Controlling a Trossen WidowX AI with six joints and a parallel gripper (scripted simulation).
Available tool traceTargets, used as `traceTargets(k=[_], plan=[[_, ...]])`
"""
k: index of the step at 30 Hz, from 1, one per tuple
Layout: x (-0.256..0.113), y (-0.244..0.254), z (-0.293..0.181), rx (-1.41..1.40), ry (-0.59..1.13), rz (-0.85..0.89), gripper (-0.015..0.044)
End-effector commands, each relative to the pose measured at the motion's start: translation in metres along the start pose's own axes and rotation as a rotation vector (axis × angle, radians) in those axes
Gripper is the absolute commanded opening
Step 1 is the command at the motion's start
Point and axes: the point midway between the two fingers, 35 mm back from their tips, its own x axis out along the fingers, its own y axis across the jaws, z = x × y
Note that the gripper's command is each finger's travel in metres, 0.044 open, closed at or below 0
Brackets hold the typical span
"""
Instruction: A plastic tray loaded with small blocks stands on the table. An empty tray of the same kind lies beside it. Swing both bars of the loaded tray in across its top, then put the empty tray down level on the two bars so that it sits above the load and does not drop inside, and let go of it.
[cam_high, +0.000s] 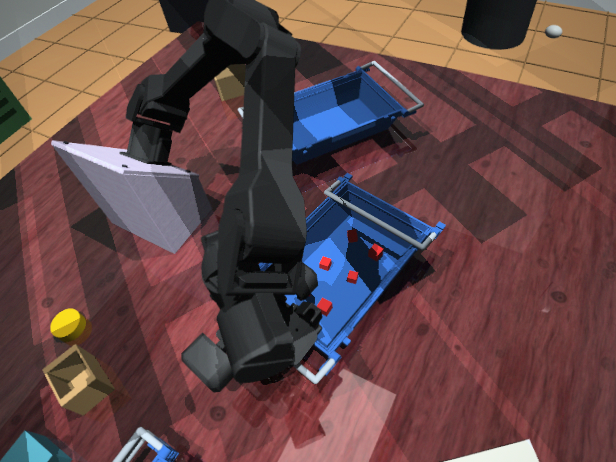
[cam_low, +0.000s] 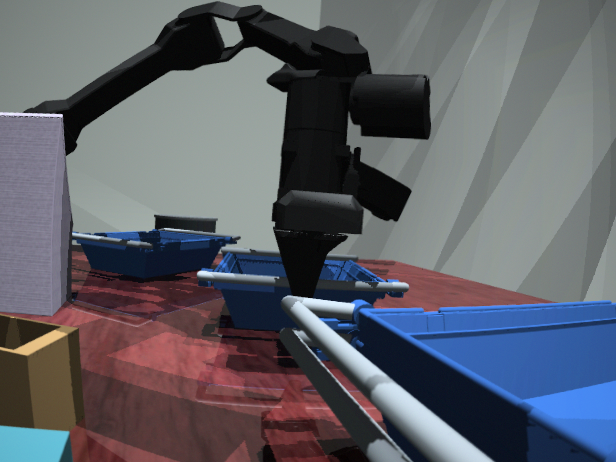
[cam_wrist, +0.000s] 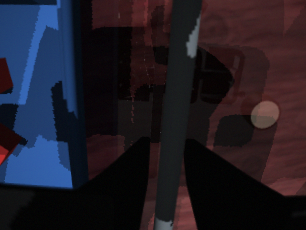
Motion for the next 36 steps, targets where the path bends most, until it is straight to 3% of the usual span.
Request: traceTargets(k=[1,15,29,36], plan=[[0.002,0.001,0.0,0.003,-0.006,0.003,0.0085],[-0.031,0.032,0.0,0.003,-0.006,0.003,0.0085],[-0.011,0.075,0.001,0.003,-0.005,0.007,0.0085],[-0.04,0.071,0.002,0.004,-0.005,0.004,0.0085]])
